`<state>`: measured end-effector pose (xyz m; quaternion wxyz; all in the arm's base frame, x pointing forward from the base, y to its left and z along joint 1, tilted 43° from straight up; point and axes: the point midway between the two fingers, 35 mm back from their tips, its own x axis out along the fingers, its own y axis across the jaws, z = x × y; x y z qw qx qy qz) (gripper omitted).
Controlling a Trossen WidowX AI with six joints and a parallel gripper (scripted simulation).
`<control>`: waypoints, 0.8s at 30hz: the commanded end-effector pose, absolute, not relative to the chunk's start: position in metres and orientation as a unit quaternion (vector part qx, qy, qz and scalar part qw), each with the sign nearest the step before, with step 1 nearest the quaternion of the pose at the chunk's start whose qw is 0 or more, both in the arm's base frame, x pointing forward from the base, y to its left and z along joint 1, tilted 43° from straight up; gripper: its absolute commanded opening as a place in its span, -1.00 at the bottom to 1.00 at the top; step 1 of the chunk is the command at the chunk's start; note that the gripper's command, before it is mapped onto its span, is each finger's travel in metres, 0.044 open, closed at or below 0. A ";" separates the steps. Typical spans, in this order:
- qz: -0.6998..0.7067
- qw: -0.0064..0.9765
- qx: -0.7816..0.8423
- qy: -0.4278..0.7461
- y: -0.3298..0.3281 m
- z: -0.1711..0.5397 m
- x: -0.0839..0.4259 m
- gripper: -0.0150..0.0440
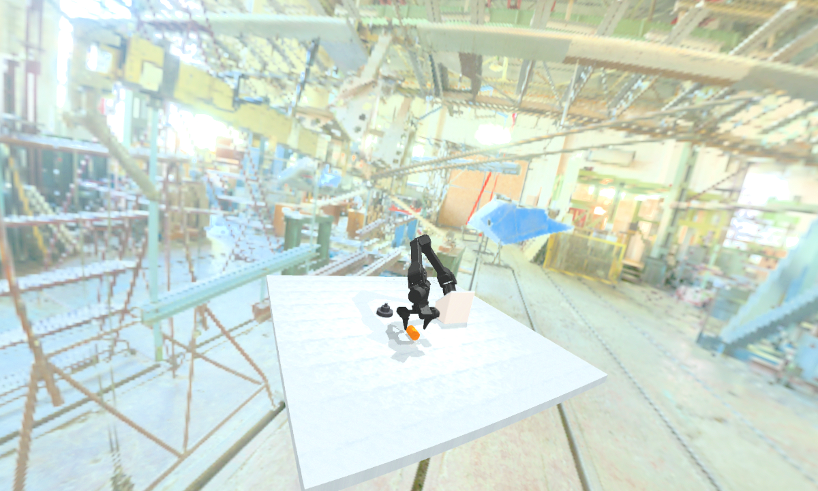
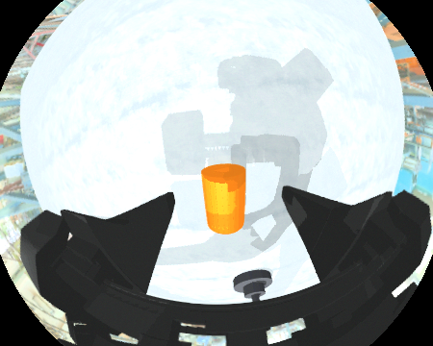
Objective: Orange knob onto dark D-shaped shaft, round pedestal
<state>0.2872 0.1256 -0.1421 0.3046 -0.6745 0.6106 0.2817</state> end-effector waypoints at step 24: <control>0.281 0.298 -0.675 0.614 0.101 -0.167 0.287 0.38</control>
